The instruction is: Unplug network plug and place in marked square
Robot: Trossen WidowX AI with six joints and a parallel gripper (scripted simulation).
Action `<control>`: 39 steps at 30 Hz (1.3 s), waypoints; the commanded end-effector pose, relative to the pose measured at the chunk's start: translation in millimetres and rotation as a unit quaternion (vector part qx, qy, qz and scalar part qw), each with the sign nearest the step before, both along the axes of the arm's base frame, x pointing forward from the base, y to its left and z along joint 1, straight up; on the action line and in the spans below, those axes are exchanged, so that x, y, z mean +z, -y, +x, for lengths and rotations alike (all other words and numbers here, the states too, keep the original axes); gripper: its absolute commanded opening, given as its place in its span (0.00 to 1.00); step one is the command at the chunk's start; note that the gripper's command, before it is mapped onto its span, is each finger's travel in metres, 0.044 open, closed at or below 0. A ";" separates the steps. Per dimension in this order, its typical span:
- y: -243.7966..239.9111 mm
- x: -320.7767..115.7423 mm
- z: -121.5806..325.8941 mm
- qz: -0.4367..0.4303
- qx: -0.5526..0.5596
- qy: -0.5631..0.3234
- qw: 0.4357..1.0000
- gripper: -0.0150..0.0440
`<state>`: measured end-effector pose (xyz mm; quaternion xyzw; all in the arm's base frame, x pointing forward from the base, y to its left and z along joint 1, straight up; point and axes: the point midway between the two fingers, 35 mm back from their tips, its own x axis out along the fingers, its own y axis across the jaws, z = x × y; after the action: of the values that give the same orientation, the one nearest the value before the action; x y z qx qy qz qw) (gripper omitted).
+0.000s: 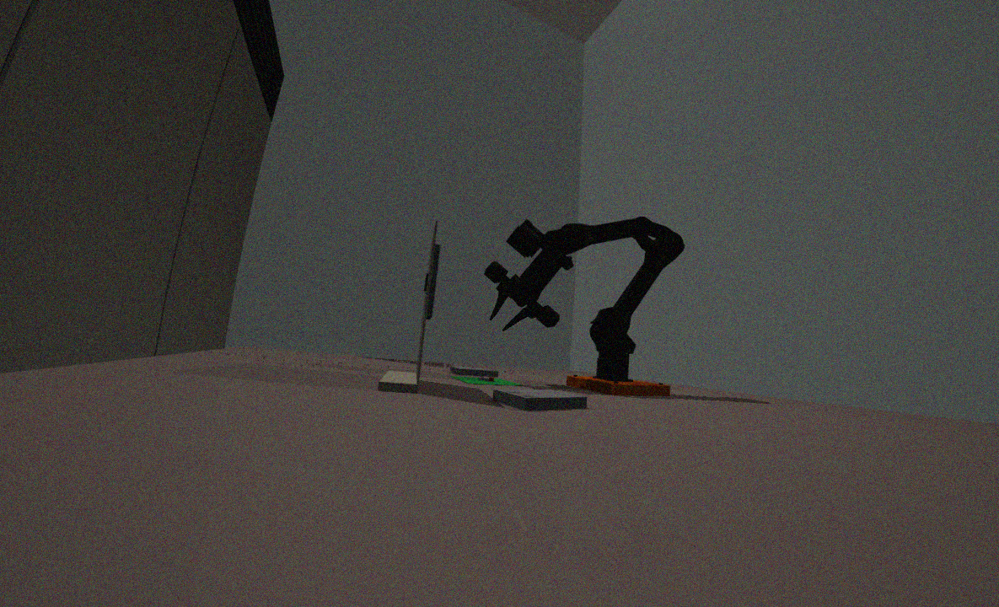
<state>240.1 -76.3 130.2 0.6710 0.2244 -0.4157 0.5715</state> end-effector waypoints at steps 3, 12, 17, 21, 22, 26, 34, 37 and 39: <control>0.2 4.5 0.6 0.000 0.000 0.000 1.000 0.52; 1.0 31.6 3.1 0.000 0.000 0.001 1.000 0.52; 1.0 46.6 3.5 -0.001 0.001 0.002 1.000 0.52; 1.0 58.5 3.3 -0.001 0.001 0.002 1.000 0.52; 1.0 61.6 3.1 -0.002 0.001 0.002 1.000 0.52; 0.8 73.5 2.2 -0.004 0.001 0.003 1.000 0.52; -0.1 96.5 -0.8 -0.002 0.001 0.003 1.000 0.52; -0.7 104.8 -2.3 -0.001 0.000 0.004 1.000 0.52; -0.9 108.5 -3.1 -0.001 0.000 0.004 1.000 0.52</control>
<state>238.0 -75.7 232.4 0.6723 0.2205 -0.4125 0.5738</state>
